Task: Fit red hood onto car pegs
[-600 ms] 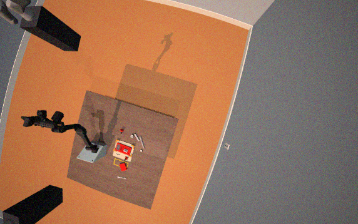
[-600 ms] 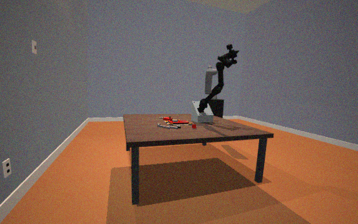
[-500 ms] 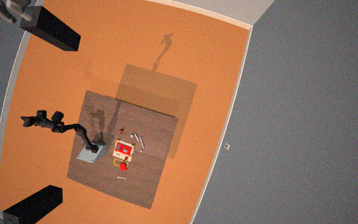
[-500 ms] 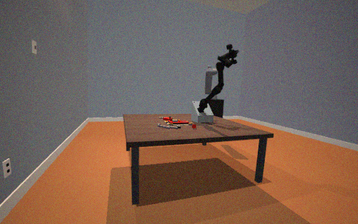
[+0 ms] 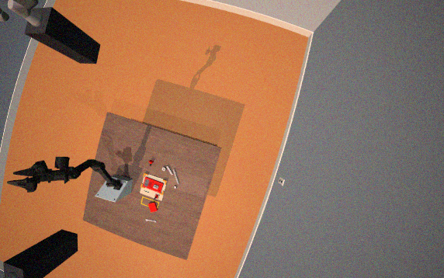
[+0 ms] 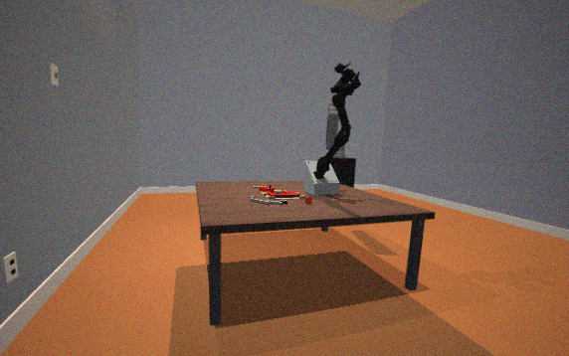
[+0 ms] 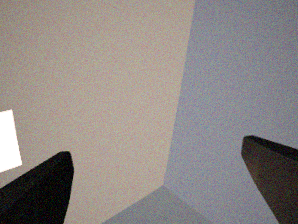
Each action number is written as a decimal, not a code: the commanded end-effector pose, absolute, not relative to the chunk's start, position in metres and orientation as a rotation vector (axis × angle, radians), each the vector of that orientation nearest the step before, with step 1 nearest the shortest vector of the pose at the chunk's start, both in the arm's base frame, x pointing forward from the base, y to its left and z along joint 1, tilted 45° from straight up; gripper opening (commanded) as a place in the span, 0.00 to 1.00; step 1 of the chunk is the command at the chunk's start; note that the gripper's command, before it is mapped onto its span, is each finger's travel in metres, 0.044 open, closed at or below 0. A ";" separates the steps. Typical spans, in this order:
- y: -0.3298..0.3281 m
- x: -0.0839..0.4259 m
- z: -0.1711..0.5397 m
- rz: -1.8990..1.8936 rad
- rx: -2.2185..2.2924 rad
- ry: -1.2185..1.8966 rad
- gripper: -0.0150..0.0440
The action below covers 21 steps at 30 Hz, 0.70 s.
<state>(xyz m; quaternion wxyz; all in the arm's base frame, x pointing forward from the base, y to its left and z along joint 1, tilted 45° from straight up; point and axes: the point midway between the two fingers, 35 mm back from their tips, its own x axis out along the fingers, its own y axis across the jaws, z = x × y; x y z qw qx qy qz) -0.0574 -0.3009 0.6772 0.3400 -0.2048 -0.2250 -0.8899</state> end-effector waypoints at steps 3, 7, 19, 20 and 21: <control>-0.384 -0.006 0.630 -2.149 -0.479 -0.360 1.00; -0.426 0.027 0.595 -2.052 -0.468 -0.207 1.00; -0.498 0.129 0.484 -1.772 -0.348 0.089 1.00; -0.501 0.135 0.476 -1.749 -0.338 0.106 1.00; -0.505 0.142 0.468 -1.726 -0.327 0.124 1.00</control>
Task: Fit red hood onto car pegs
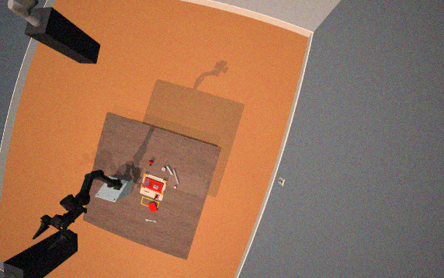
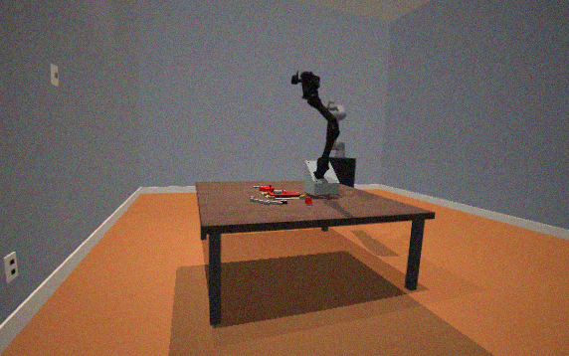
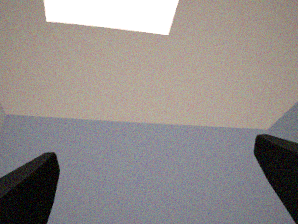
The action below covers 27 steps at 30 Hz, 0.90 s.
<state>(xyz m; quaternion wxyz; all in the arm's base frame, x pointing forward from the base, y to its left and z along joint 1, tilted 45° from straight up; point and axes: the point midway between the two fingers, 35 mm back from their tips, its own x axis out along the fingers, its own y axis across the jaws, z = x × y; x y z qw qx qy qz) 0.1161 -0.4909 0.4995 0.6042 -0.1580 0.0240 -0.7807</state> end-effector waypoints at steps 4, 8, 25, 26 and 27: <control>-0.519 0.175 0.425 -1.611 -0.267 0.204 1.00; -0.528 0.212 0.374 -1.480 -0.187 0.292 1.00; -0.479 0.329 0.137 -0.978 0.281 0.712 1.00; -0.473 0.334 0.123 -0.948 0.312 0.739 1.00; -0.465 0.339 0.110 -0.918 0.344 0.767 1.00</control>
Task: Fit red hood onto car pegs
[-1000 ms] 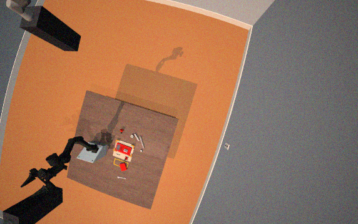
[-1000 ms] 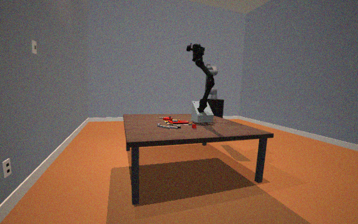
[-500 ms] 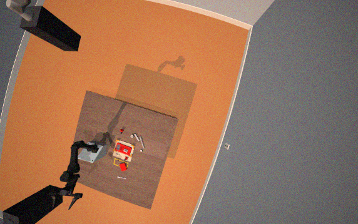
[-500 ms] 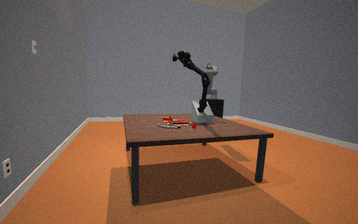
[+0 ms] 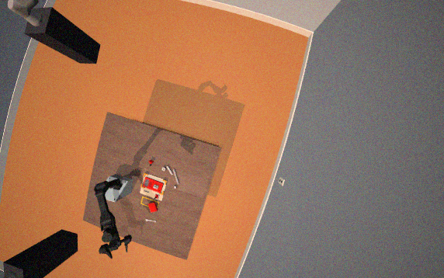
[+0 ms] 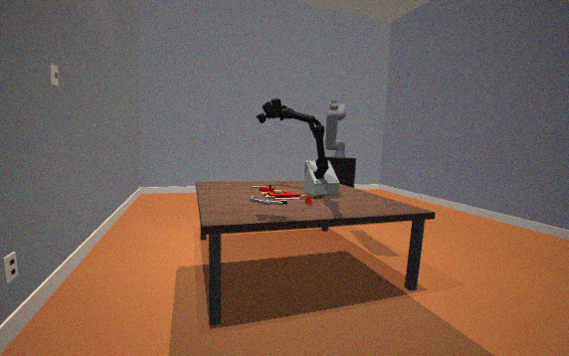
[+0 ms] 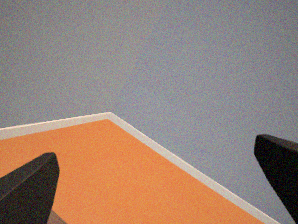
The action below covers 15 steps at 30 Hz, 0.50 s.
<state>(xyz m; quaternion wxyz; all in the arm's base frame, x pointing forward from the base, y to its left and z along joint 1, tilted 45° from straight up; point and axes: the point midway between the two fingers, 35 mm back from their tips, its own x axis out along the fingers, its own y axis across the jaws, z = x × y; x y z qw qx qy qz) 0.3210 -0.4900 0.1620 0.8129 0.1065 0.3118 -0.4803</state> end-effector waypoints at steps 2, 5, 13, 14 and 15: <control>-0.449 0.347 0.083 -0.858 0.411 0.823 1.00; -0.420 0.357 0.043 -0.770 0.519 0.912 1.00; -0.328 0.366 -0.050 -0.554 0.843 1.167 1.00; -0.315 0.366 -0.059 -0.530 0.886 1.200 1.00; -0.303 0.364 -0.069 -0.508 0.932 1.237 1.00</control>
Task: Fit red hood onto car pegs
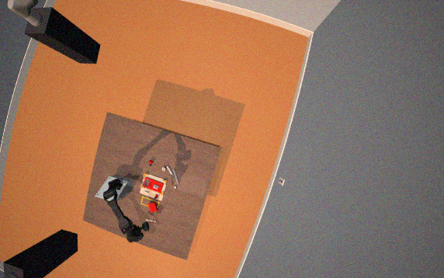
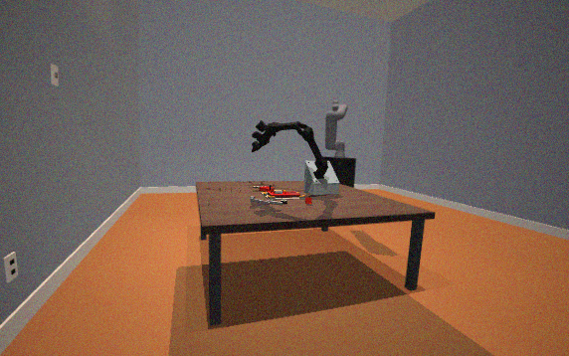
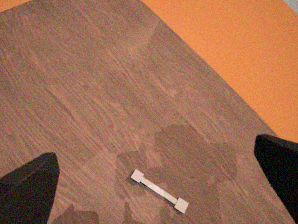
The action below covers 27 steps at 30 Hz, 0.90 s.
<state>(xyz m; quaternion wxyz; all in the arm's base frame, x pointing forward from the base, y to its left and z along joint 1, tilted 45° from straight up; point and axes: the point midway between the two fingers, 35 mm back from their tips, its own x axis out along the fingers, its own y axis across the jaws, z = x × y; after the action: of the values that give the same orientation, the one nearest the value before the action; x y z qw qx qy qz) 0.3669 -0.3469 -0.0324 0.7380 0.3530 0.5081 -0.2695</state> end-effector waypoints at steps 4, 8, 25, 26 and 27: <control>-0.251 0.353 -0.106 -0.424 1.125 1.388 1.00; -0.200 0.338 -0.132 -0.361 1.327 1.539 1.00; -0.155 0.324 -0.145 -0.325 1.503 1.666 1.00; -0.155 0.324 -0.145 -0.325 1.503 1.666 1.00; -0.154 0.324 -0.146 -0.325 1.503 1.666 1.00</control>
<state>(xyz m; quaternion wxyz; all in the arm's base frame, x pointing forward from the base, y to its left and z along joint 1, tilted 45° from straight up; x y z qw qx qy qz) 0.3238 -0.1571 -0.1456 0.4262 0.5975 0.6665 -0.1309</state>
